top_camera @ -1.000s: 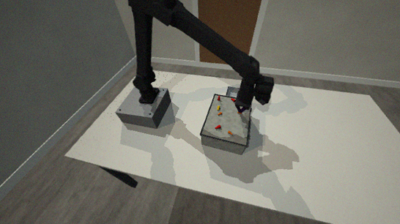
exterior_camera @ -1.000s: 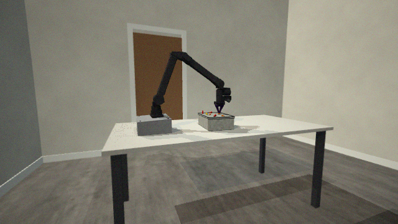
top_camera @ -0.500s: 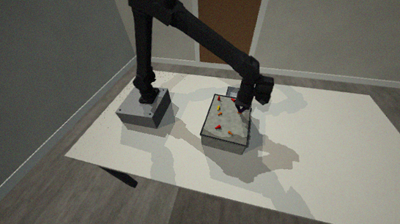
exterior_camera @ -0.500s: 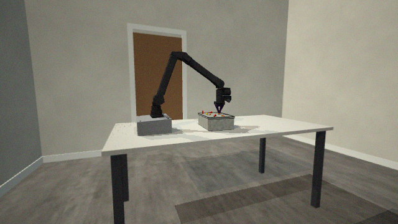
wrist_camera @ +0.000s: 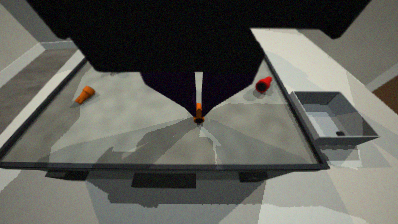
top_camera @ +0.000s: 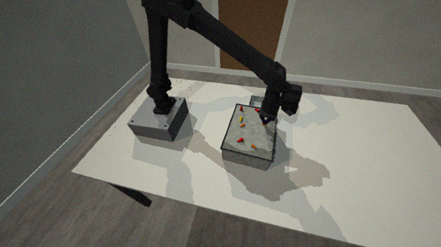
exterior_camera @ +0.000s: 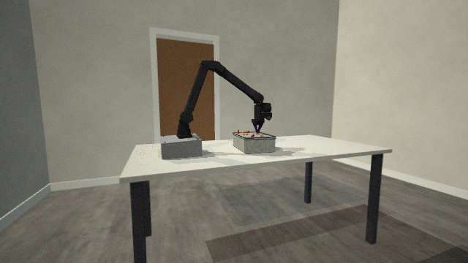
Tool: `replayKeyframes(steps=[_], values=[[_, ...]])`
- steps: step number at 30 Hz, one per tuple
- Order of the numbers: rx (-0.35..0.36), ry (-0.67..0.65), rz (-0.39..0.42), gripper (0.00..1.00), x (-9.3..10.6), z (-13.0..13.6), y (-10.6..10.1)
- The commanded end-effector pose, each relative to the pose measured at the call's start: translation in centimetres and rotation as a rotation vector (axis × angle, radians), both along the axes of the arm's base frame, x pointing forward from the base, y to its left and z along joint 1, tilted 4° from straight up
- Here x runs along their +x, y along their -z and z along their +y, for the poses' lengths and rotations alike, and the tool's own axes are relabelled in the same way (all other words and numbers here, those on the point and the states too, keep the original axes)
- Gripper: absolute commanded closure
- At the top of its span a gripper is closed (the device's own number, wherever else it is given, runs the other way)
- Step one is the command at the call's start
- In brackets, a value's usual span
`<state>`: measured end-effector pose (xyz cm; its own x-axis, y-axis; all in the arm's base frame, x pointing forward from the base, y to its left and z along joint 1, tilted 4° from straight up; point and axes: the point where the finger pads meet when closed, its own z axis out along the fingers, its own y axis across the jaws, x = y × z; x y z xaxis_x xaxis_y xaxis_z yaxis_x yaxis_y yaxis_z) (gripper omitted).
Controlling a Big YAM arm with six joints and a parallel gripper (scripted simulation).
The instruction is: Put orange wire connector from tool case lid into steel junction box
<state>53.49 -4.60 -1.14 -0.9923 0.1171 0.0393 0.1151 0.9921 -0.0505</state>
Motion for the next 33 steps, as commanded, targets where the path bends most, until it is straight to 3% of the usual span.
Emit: replayKeyframes(steps=[1,11,17,33], values=[[-0.004,0.007,-0.031,0.94,1.8,-0.9,0.1],[-0.004,0.007,-0.032,0.94,2.0,-0.8,-0.6],[-0.006,0.007,-0.054,0.94,2.4,-0.5,-4.6],[-0.006,0.005,-0.068,0.94,2.5,0.2,-8.1]])
